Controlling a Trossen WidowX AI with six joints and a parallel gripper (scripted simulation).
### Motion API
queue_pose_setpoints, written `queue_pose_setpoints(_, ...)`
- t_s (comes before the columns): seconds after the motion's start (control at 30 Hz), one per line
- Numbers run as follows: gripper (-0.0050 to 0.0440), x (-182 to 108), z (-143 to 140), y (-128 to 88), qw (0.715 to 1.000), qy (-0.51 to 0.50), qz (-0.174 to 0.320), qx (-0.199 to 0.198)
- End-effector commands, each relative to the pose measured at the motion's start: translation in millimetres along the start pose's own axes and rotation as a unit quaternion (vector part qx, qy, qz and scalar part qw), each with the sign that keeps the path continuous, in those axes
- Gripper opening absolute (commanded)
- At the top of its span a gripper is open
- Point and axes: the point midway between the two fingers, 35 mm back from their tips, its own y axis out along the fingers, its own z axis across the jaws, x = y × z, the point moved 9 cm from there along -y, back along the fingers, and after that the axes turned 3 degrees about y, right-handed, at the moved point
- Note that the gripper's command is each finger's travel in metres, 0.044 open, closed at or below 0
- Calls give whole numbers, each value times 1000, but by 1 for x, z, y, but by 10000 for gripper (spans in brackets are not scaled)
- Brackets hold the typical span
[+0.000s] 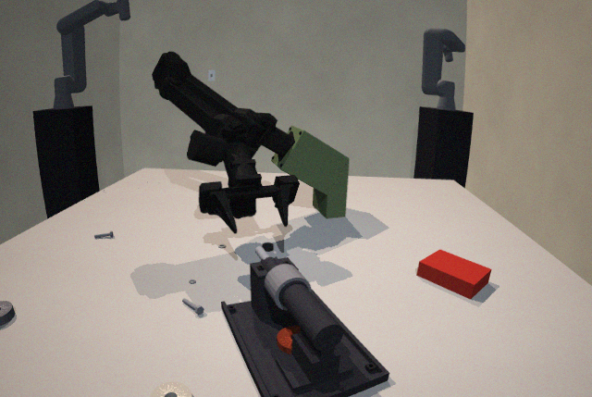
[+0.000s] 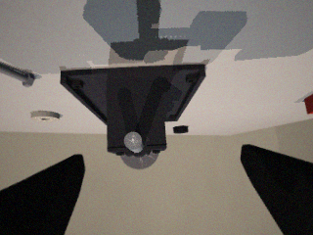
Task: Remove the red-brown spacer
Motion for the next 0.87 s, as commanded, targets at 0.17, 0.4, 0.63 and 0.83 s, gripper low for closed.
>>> queue_pose_setpoints(0.17, 440, 0, 0, -35, 1000, 0, 0, -1)
queue_pose_setpoints(0.4, 440, 1, -2, -45, 1000, 0, -1, -2)
queue_pose_setpoints(0.63, 440, 1, -2, -45, 1000, 0, -1, -2)
queue_pose_setpoints(0.83, 440, 1, -2, -45, 1000, 0, -1, -2)
